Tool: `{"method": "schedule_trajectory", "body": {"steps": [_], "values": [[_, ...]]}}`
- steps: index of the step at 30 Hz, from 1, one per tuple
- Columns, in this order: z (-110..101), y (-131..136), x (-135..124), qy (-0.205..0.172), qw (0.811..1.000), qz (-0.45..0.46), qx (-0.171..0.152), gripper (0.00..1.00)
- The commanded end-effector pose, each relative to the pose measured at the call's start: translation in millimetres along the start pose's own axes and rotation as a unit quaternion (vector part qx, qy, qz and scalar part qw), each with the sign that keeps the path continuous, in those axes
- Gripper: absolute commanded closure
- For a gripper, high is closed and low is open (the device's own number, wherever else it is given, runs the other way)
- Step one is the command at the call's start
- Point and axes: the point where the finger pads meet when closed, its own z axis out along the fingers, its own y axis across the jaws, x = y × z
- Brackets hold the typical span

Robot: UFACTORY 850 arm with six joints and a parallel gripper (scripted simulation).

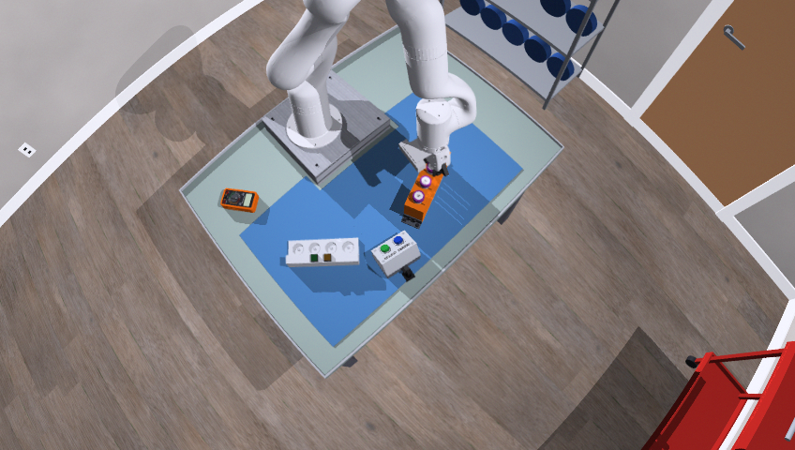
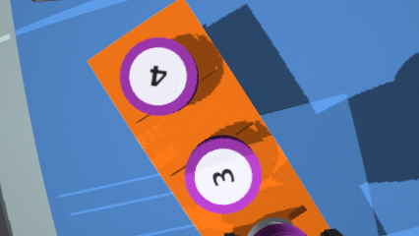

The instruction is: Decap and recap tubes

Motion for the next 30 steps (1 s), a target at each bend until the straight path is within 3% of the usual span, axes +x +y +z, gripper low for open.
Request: {"method": "schedule_trajectory", "body": {"steps": [1,9,10,22,25,30], "values": [[-0.6,-0.7,-0.8,0.033,0.993,0.113,-0.003,0.54],[-0.5,-0.7,-0.7,0.033,0.993,0.113,-0.003,0.54],[-0.5,-0.7,-0.7,0.033,0.993,0.113,-0.003,1.0],[-0.6,-0.7,-0.7,0.033,0.993,0.113,-0.003,1.0],[-0.6,-0.7,-0.7,0.033,0.996,0.088,-0.004,1.0],[-0.7,-0.7,-0.8,0.032,0.999,-0.037,-0.008,1.0]]}}
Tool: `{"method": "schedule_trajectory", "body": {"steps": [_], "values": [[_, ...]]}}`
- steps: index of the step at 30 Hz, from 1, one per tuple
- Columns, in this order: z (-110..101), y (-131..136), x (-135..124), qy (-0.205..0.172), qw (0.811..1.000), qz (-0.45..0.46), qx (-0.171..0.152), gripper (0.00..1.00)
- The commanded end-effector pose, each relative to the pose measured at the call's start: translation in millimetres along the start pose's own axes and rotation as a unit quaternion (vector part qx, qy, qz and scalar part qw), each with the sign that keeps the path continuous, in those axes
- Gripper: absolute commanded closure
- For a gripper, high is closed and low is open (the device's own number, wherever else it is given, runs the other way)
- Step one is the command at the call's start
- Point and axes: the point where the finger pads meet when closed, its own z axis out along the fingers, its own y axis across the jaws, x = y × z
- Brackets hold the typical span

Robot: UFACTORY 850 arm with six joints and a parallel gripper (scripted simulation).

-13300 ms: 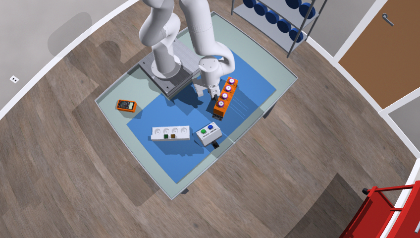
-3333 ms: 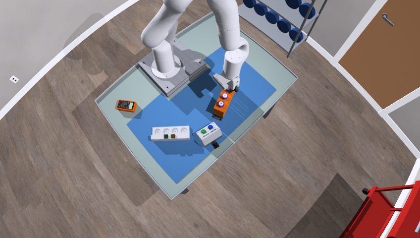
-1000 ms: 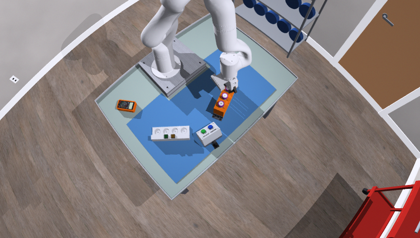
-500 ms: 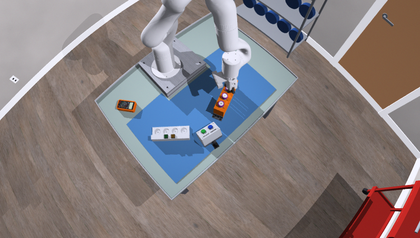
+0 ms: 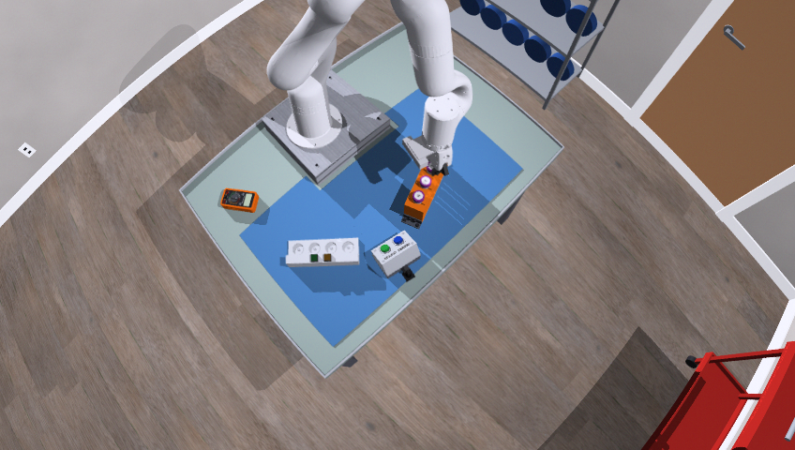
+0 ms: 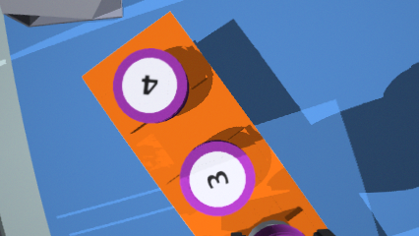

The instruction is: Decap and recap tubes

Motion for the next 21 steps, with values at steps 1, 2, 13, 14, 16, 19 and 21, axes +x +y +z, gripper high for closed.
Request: {"method": "schedule_trajectory", "body": {"steps": [1,2,13,14,16,19,21], "values": [[-0.6,-0.6,-0.2,-0.003,0.996,-0.089,0.0,1.0],[-0.6,-0.6,-0.2,-0.003,0.993,-0.114,0.0,1.0],[-0.7,-0.6,-0.2,-0.003,0.943,-0.333,0.0,1.0],[-0.7,-0.6,-0.2,-0.003,0.934,-0.356,0.0,1.0],[-0.8,-0.6,-0.2,-0.003,0.915,-0.403,0.001,1.0],[-0.8,-0.6,-0.2,-0.003,0.883,-0.47,0.001,1.0],[-0.8,-0.6,-0.2,-0.003,0.858,-0.514,0.001,1.0]]}}
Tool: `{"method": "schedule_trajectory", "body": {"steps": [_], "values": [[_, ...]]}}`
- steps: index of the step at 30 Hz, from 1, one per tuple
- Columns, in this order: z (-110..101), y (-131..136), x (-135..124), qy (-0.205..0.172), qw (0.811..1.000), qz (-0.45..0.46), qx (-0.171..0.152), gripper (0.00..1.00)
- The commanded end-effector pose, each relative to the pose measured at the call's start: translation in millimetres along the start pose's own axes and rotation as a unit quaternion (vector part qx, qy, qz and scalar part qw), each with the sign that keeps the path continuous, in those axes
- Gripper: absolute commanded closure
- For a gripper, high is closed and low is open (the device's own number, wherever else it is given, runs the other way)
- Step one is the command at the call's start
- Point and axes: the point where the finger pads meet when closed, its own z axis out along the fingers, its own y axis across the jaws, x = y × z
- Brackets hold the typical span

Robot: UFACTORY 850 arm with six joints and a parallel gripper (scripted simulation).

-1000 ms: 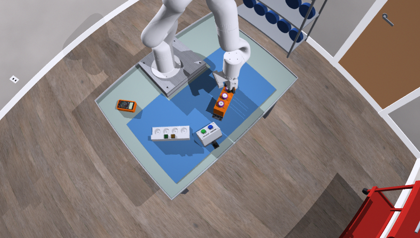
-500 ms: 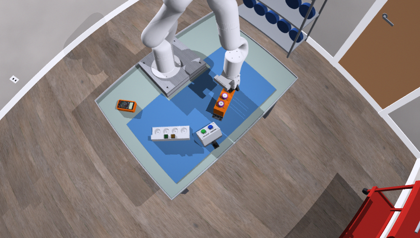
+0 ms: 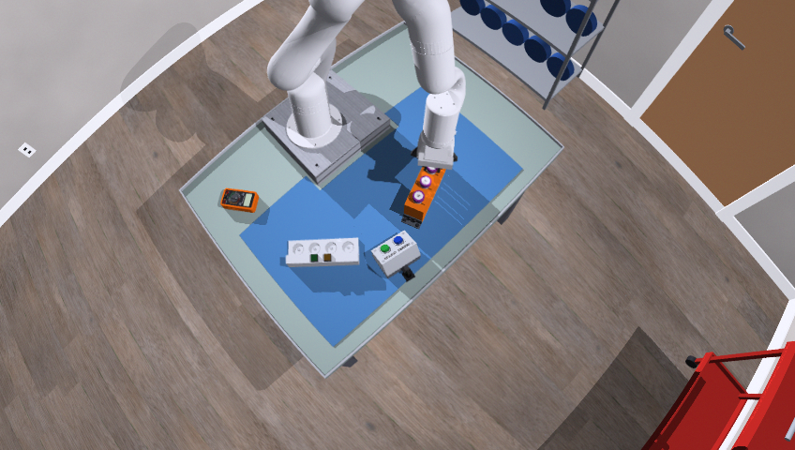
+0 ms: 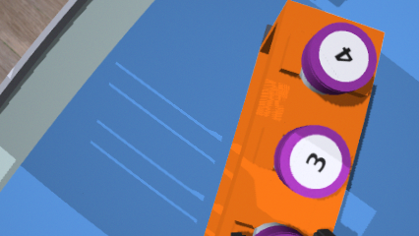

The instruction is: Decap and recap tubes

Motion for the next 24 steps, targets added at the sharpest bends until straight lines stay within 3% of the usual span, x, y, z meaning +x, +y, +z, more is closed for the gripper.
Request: {"method": "schedule_trajectory", "body": {"steps": [1,6,13,14,24], "values": [[-0.6,-0.8,0.6,-0.023,0.994,-0.103,0.009,1.0],[-0.7,-0.8,0.6,-0.022,0.974,-0.226,0.011,1.0],[-0.7,-0.8,0.6,-0.021,0.971,-0.236,0.012,1.0],[-0.7,-0.8,0.6,-0.021,0.971,-0.236,0.012,0.54],[-0.7,-0.8,0.6,-0.021,0.971,-0.236,0.012,0.54]]}}
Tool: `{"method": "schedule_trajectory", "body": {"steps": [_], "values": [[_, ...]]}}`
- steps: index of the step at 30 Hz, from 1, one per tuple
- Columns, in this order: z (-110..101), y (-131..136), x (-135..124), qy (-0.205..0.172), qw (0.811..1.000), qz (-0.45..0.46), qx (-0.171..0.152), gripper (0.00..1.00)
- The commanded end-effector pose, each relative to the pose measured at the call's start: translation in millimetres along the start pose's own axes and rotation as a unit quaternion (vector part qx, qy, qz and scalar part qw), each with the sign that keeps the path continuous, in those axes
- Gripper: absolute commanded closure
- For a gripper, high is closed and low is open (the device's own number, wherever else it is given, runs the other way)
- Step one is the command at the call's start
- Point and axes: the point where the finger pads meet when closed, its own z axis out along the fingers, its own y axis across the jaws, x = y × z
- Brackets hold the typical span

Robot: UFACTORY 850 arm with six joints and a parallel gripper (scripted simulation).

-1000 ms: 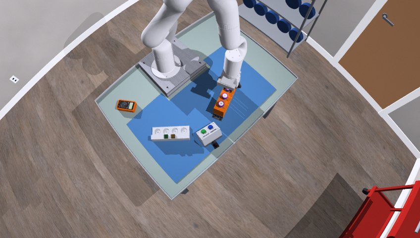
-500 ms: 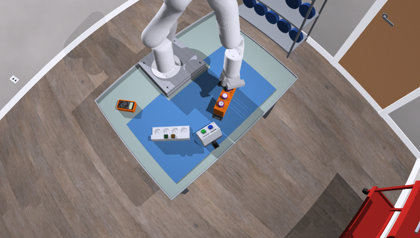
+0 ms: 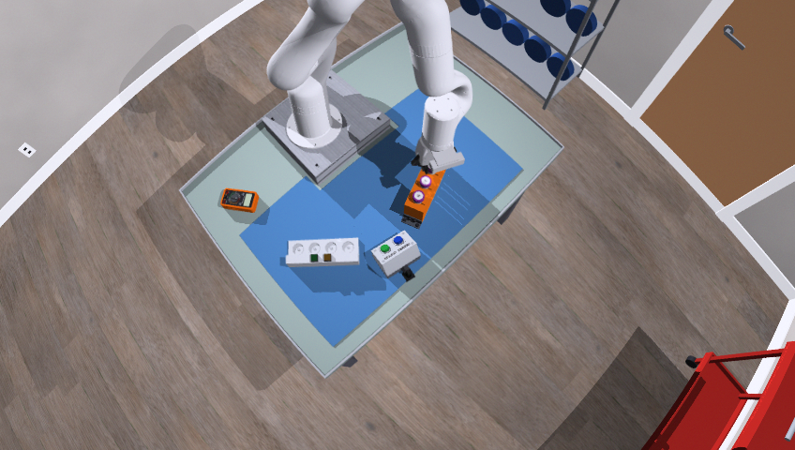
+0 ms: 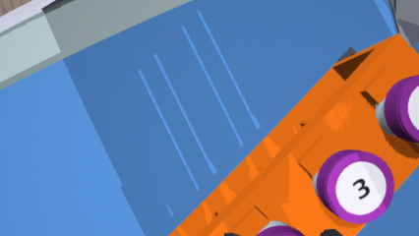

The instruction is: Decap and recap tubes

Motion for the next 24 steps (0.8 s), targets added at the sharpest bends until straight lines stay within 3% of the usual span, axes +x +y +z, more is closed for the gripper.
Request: {"method": "schedule_trajectory", "body": {"steps": [1,6,10,13,14,16,18,20,24], "values": [[-0.5,-0.5,0.4,-0.001,1.0,-0.001,0.003,0.54],[-0.4,-0.4,0.4,-0.002,0.992,0.124,0.003,0.54],[-0.4,-0.4,0.4,-0.002,0.969,0.247,0.002,0.54],[-0.4,-0.4,0.4,-0.003,0.934,0.358,0.003,0.54],[-0.4,-0.4,0.4,-0.002,0.931,0.366,0.002,0.54],[-0.4,-0.4,0.4,-0.003,0.897,0.442,0.002,0.54],[-0.4,-0.4,0.4,-0.003,0.897,0.442,0.002,0.54],[-0.4,-0.4,0.4,-0.003,0.864,0.503,0.002,0.54],[-0.3,-0.4,0.4,-0.003,0.864,0.503,0.002,0.54]]}}
